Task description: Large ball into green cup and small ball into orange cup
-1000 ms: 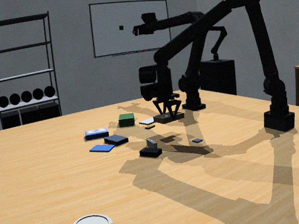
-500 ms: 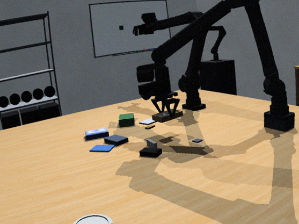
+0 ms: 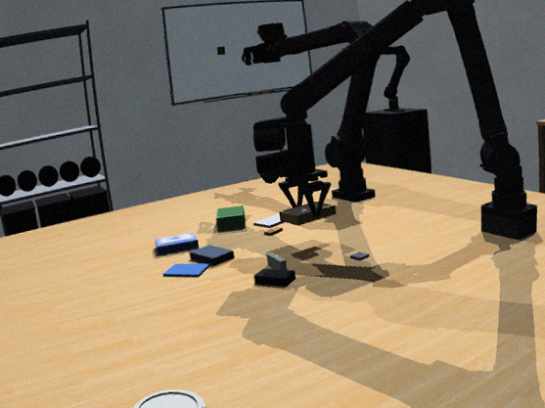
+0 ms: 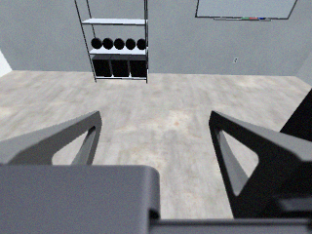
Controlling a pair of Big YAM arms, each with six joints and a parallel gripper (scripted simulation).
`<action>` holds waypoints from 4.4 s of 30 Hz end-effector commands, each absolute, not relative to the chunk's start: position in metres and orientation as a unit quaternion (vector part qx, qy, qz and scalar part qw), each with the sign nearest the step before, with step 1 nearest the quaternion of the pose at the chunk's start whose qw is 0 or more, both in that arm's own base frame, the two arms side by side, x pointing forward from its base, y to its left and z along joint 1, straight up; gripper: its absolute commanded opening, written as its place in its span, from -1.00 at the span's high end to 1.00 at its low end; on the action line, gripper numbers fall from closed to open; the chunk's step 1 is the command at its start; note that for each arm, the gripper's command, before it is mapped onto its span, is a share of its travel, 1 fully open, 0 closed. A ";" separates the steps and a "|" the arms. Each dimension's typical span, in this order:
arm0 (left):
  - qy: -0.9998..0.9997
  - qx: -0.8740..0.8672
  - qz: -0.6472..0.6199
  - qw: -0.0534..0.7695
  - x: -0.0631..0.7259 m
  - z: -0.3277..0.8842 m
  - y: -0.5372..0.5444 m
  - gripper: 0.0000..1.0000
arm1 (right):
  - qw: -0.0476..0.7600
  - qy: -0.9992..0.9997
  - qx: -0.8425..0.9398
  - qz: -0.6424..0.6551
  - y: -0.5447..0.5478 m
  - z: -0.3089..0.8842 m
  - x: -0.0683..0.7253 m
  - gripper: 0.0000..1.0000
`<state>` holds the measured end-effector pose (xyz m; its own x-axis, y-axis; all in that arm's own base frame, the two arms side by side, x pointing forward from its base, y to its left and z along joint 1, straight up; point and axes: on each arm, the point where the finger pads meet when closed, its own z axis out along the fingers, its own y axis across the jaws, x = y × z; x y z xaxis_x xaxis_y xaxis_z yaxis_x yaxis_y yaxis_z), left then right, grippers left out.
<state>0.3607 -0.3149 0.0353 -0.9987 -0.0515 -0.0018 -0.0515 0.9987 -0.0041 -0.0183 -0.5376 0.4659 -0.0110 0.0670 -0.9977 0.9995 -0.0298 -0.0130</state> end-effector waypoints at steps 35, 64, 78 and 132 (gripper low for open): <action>1.000 -0.024 0.009 -0.004 0.364 0.029 -0.310 -0.40 | 0.489 0.489 0.511 -0.511 -0.544 0.501 -0.024 -1.00; 1.000 -0.024 -0.013 0.012 0.377 0.046 -0.326 -0.40 | 0.489 0.489 0.511 -0.511 -0.544 0.501 -0.024 -1.00; 1.000 -0.025 -0.005 0.004 0.367 0.035 -0.319 -0.40 | 0.489 0.489 0.511 -0.511 -0.544 0.501 -0.024 -1.00; 1.000 -0.025 -0.006 0.003 0.368 0.035 -0.318 -0.40 | 0.489 0.489 0.511 -0.511 -0.544 0.501 -0.024 -1.00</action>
